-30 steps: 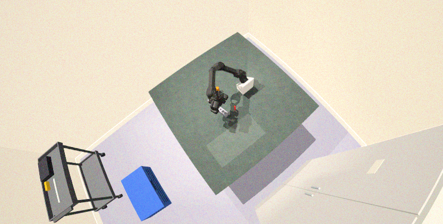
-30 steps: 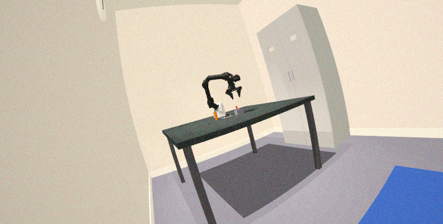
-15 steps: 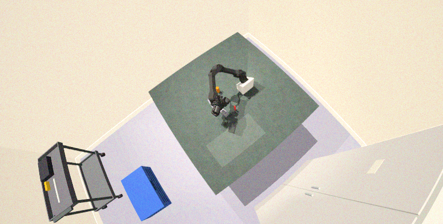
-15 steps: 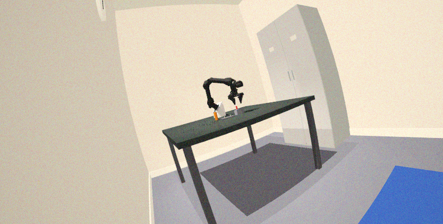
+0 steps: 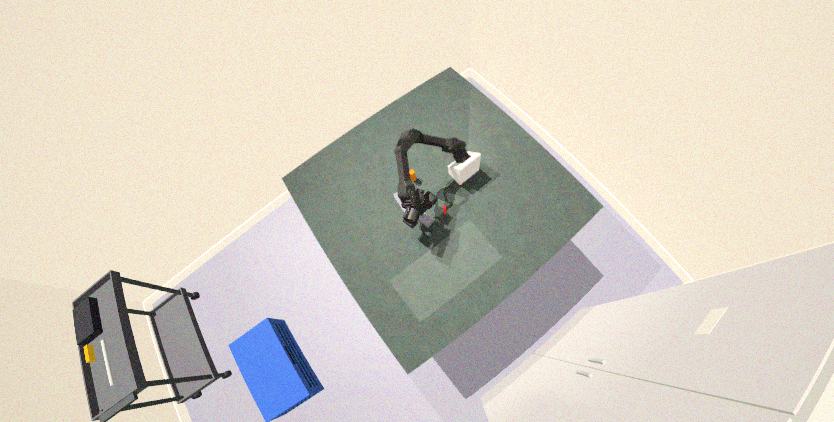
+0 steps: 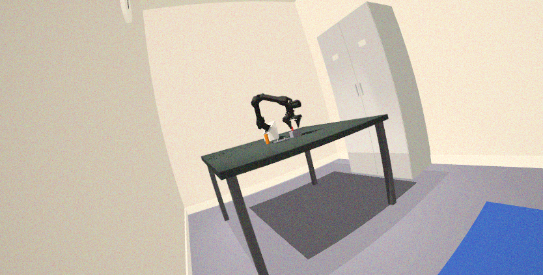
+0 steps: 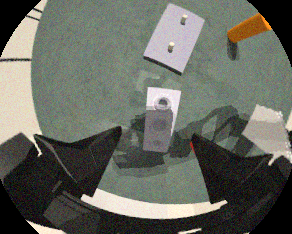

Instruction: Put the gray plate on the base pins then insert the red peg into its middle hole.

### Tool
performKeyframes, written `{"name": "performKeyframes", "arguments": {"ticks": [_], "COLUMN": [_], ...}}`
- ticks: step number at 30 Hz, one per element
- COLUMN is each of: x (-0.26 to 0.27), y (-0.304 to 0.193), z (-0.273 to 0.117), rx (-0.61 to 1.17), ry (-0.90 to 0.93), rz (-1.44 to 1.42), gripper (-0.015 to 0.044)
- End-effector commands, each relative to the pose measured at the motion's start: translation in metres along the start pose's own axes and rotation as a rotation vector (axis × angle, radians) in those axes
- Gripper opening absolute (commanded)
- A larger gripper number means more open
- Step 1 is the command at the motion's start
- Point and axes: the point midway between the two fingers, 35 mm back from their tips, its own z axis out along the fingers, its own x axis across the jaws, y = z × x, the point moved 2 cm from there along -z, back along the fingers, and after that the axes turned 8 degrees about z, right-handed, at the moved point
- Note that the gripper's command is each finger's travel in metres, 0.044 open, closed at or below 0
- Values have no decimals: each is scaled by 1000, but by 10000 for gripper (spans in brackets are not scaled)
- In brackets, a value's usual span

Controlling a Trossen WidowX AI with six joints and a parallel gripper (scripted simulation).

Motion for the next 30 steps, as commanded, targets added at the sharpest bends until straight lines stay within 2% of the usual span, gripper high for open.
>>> {"name": "performKeyframes", "arguments": {"ticks": [1, 30], "x": [-2, -3], "y": [1, 3], "z": [8, 55], "rx": [-7, -9], "ry": [-8, -8], "rz": [-7, -7], "gripper": [440, 440]}}
